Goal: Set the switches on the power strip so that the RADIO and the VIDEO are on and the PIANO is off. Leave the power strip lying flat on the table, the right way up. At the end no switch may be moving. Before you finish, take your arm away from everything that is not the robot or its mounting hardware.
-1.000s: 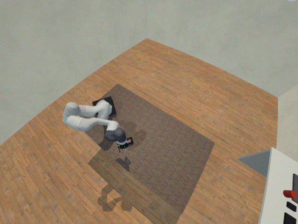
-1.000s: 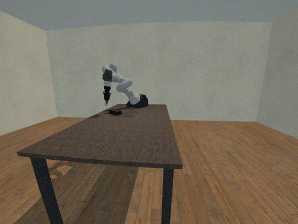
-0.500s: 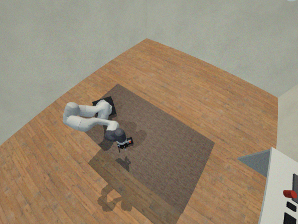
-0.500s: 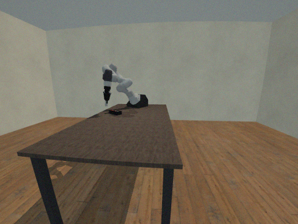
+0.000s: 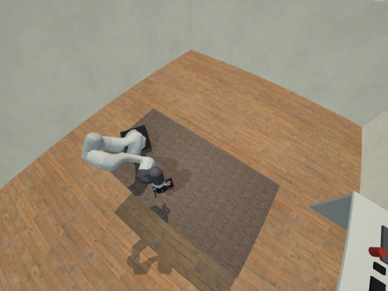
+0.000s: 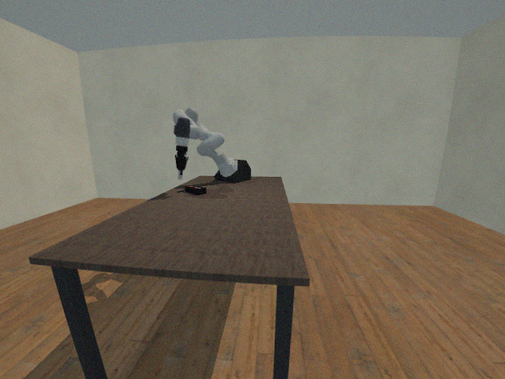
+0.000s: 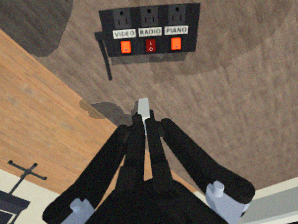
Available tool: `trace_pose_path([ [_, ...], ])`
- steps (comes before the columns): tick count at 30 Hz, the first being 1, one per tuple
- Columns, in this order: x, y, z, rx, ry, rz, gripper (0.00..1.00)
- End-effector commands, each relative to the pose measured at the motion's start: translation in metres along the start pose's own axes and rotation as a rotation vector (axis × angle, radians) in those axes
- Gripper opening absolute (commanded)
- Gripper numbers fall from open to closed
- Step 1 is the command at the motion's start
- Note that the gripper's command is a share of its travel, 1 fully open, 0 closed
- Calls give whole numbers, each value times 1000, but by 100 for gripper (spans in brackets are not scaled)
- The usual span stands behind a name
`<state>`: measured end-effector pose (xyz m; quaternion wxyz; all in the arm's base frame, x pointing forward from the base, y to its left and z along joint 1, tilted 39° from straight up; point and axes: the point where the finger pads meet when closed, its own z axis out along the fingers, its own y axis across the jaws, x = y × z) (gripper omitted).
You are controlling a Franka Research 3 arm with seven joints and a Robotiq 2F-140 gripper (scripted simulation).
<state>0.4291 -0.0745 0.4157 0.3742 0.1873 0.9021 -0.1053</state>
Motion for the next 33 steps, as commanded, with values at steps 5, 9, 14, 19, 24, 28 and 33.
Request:
trace_pose_path([
  [5,-1,1,0,-1,-4,3,0],
  [9,-1,1,0,-1,-4,3,0],
  [14,-1,4,35,1,-7,5,0],
  [19,7,6,82,0,-6,3,0],
  [24,9,6,88,-1,-5,2,0],
  [28,9,6,88,-1,-5,2,0],
  [33,9,6,88,-1,-5,2,0],
])
